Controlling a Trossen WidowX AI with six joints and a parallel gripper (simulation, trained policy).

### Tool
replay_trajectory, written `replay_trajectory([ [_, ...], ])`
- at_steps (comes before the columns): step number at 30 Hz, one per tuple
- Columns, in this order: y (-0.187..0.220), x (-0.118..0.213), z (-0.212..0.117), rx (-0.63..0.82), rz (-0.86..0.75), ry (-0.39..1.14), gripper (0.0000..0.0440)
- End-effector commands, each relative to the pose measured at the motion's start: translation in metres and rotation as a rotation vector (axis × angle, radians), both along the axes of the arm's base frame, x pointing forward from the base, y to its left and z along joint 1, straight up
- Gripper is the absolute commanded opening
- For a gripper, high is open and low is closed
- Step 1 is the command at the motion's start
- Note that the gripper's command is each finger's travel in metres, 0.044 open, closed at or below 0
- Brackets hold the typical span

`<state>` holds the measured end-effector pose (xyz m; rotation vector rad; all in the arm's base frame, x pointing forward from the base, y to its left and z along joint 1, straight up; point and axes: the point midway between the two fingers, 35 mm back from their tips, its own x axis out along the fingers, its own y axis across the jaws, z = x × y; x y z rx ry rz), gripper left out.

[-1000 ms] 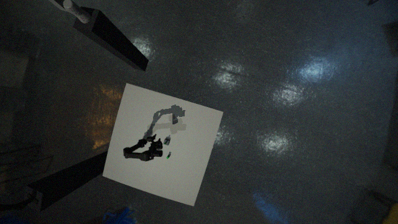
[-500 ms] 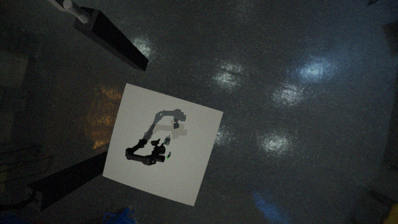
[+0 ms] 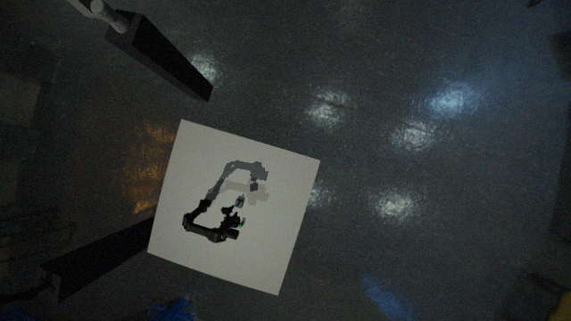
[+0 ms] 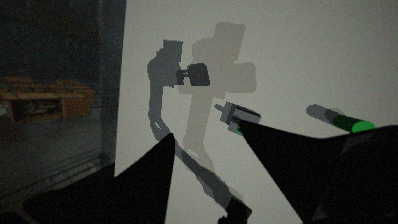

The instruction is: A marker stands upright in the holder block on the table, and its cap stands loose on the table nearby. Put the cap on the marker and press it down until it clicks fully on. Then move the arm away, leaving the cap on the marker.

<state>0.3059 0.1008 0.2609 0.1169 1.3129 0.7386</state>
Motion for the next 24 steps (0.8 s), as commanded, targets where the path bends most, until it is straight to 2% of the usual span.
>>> replay_trajectory([
  [1, -0.011, 0.007, -0.003, -0.023, -0.017, -0.004, 0.0329],
  [24, -0.079, 0.037, -0.029, -0.163, -0.153, 0.031, 0.0326],
])
